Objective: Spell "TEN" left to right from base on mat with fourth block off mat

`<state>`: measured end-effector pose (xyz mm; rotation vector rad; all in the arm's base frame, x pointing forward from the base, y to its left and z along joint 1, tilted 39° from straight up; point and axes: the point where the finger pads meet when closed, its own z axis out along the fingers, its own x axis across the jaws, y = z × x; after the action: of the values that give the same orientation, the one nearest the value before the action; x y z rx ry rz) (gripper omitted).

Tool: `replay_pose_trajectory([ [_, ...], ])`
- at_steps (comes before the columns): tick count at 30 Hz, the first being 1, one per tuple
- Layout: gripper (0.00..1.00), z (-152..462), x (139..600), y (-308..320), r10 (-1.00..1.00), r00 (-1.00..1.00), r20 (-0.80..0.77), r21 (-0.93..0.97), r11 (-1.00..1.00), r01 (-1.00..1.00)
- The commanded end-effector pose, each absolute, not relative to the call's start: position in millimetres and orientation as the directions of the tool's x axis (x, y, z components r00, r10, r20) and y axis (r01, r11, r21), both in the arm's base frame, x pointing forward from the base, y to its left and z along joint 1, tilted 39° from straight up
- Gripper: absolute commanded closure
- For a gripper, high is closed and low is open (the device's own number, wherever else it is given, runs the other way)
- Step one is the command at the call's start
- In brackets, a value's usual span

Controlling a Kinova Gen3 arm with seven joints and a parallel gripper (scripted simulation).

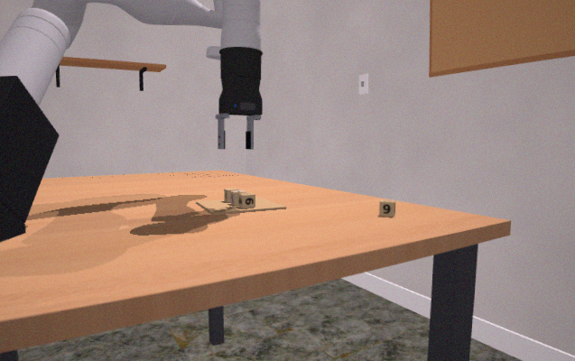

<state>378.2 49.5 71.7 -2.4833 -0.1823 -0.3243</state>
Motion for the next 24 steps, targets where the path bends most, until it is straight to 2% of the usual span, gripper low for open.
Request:
replay_pose_trajectory([
  [1,0.0,80,381,43,0.046,0.957,0.287,-0.563,-0.8,0.207],
  [14,0.0,123,370,10,0.046,0.957,0.287,-0.563,-0.8,0.207],
  [24,0.0,127,369,6,0.046,0.957,0.287,-0.562,-0.8,0.207],
])
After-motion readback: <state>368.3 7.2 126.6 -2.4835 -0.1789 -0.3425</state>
